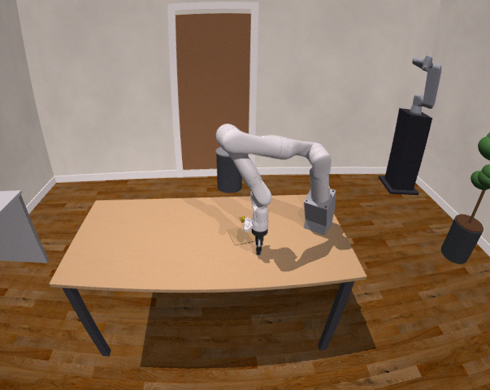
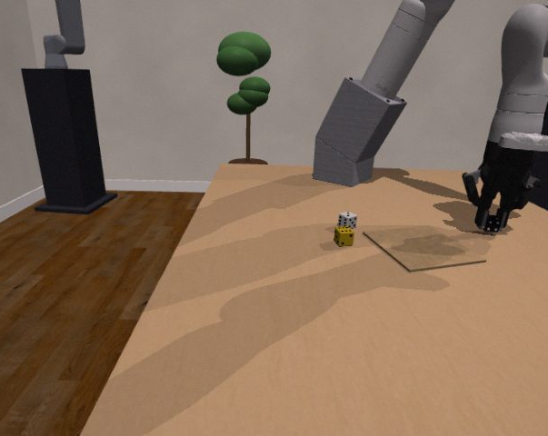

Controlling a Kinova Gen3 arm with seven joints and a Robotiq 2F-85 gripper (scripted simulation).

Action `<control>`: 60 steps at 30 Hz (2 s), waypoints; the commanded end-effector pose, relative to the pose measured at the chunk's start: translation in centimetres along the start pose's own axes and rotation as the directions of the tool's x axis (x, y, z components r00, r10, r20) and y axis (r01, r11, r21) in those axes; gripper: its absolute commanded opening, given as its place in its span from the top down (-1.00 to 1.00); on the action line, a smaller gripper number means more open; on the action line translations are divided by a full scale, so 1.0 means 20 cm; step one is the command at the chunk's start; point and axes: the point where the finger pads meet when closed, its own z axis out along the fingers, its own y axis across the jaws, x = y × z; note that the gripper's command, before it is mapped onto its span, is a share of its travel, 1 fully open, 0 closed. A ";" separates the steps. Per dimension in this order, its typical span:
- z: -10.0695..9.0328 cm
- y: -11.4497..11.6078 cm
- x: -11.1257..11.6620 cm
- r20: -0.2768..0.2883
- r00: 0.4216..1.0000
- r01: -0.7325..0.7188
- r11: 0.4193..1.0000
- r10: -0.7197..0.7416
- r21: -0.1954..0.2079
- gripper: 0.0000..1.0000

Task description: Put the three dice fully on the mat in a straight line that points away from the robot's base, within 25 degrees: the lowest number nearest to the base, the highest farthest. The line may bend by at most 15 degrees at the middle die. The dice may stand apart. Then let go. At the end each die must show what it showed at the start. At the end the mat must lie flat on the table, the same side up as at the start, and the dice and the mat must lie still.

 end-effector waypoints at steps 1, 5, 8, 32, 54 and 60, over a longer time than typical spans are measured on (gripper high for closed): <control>-0.04 0.00 0.02 -0.009 1.000 0.000 1.000 0.000 0.002 0.58; -0.16 0.00 0.02 -0.009 1.000 0.000 1.000 0.000 0.002 0.58; -0.26 0.00 0.02 -0.009 1.000 0.000 1.000 0.000 0.002 0.58; -0.46 0.01 0.02 -0.009 1.000 0.001 1.000 -0.001 0.002 0.58; -0.48 0.73 0.18 -0.009 0.993 0.116 0.993 -0.116 0.000 0.58; -0.48 0.75 0.17 -0.010 0.993 0.120 0.993 -0.120 0.000 0.58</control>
